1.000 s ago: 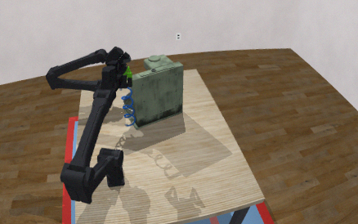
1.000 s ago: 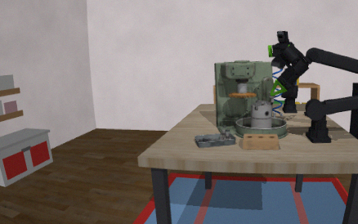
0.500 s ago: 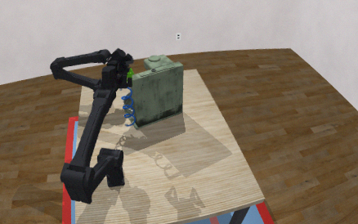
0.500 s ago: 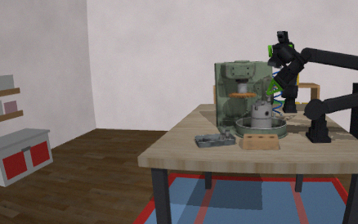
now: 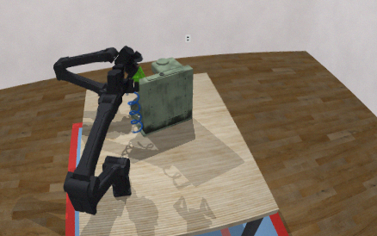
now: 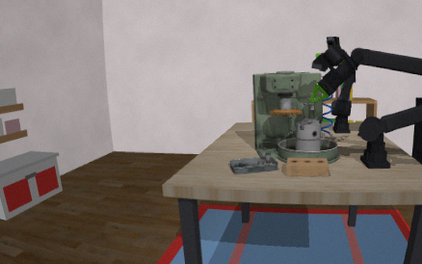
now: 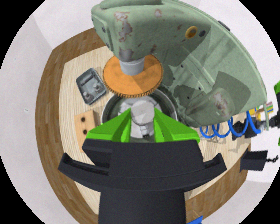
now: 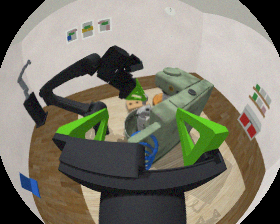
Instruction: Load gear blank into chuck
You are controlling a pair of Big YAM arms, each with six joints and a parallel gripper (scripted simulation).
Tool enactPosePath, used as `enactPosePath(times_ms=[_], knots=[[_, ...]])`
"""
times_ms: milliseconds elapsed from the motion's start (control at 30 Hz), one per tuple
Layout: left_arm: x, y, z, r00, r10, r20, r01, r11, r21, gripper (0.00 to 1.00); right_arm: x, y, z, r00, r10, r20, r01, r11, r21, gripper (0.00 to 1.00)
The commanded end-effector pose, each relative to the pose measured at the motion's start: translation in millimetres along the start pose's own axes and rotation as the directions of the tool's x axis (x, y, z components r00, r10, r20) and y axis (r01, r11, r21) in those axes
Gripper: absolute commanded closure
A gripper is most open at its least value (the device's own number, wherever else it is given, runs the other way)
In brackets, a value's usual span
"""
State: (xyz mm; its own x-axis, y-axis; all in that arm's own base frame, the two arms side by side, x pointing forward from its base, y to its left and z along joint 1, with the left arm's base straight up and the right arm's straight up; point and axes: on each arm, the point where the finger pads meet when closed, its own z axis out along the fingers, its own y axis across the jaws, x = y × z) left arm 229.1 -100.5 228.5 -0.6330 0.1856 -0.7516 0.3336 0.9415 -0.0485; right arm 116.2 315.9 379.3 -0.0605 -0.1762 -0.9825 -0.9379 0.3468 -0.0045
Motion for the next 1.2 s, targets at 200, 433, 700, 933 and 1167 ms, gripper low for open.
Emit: enactPosePath(times_ms=[200,433,700,933,1167], knots=[[-31,2,13,0.993,-0.037,0.108,0.036,0.999,0.012,0.77,-21,0,-4,0.999,0.004,0.042,-0.004,1.000,-0.002,0.00],[-45,-1,1,0.989,-0.033,0.146,0.031,0.999,0.021,0.77,-21,0,-4,0.999,0.004,0.042,-0.004,1.000,-0.002,0.00],[-37,-1,7,0.991,-0.032,0.130,0.030,0.999,0.021,0.77,-21,0,-4,0.999,0.004,0.042,-0.004,1.000,-0.002,0.00],[-9,-3,21,0.995,-0.035,0.098,0.033,0.999,0.023,0.77,-21,0,-4,0.999,0.004,0.042,-0.004,1.000,-0.002,0.00],[-20,-3,15,0.993,-0.026,0.118,0.024,1.000,0.020,0.77,-21,0,-4,0.999,0.004,0.042,-0.004,1.000,-0.002,0.00]])
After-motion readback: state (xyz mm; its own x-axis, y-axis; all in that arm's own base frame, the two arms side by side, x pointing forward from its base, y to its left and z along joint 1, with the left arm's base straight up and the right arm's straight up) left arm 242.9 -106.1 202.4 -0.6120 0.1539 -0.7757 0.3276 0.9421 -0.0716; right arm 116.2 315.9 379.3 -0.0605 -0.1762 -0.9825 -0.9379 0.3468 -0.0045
